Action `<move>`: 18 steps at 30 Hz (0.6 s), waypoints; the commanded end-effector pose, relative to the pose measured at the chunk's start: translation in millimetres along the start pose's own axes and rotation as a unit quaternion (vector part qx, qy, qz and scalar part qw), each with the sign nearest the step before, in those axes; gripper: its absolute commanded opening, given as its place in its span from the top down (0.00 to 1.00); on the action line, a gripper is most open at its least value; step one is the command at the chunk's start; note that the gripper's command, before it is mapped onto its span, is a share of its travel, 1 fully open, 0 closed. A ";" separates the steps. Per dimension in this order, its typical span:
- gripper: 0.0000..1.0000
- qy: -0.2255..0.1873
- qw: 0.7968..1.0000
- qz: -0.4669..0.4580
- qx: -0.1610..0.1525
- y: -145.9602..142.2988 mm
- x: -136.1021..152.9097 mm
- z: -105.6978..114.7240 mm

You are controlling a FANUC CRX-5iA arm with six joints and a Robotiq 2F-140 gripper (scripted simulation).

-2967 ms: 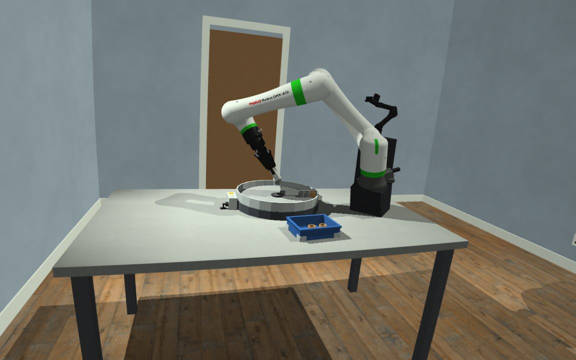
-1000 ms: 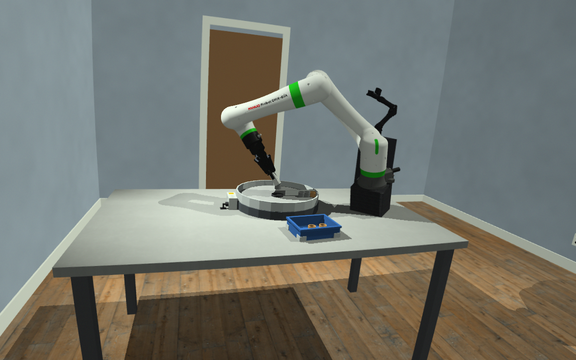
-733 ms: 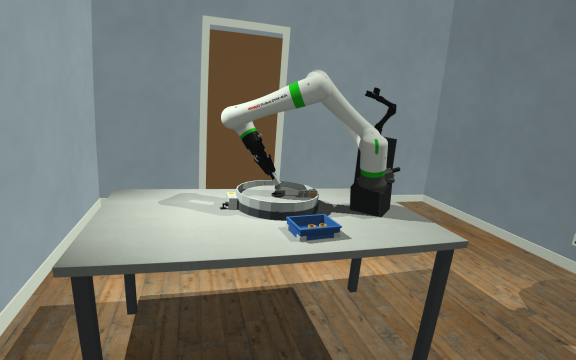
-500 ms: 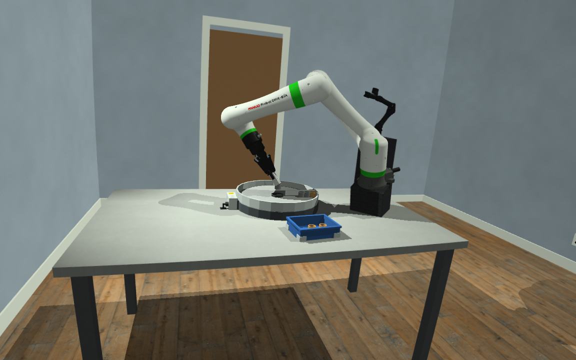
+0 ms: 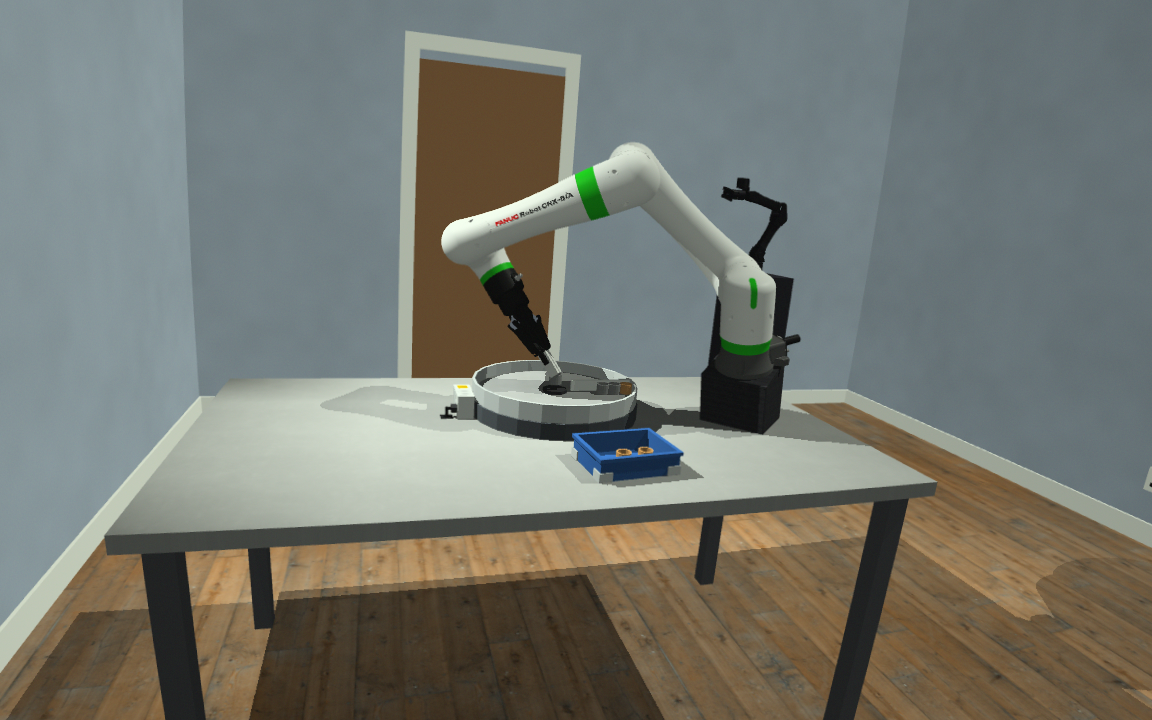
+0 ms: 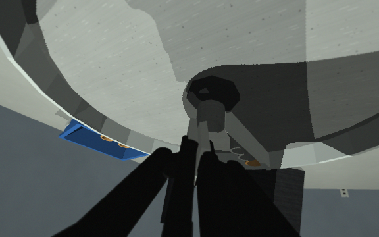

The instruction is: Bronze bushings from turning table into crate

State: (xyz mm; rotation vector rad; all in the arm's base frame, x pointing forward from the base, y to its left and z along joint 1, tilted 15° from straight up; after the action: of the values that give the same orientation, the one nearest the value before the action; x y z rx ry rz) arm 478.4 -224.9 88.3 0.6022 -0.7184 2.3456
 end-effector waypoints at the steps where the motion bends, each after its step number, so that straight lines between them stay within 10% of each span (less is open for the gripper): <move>1: 1.00 0.000 1.000 0.000 0.000 0.3 -2.0 -2.1; 18: 1.00 0.000 1.000 0.000 0.000 0.5 -3.6 -4.1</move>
State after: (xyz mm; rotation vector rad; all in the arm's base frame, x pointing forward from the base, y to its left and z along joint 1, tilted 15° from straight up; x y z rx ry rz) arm 479.6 -224.1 82.8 0.6021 -0.7184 2.3456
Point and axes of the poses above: the point where the finger pads meet when closed, its own z axis back along the fingers, its own y axis across the jaws, x = y × z, the point moved 6 cm from there along z, back along the fingers, and after that the axes turned 9 degrees about z, right-handed, at the moved point
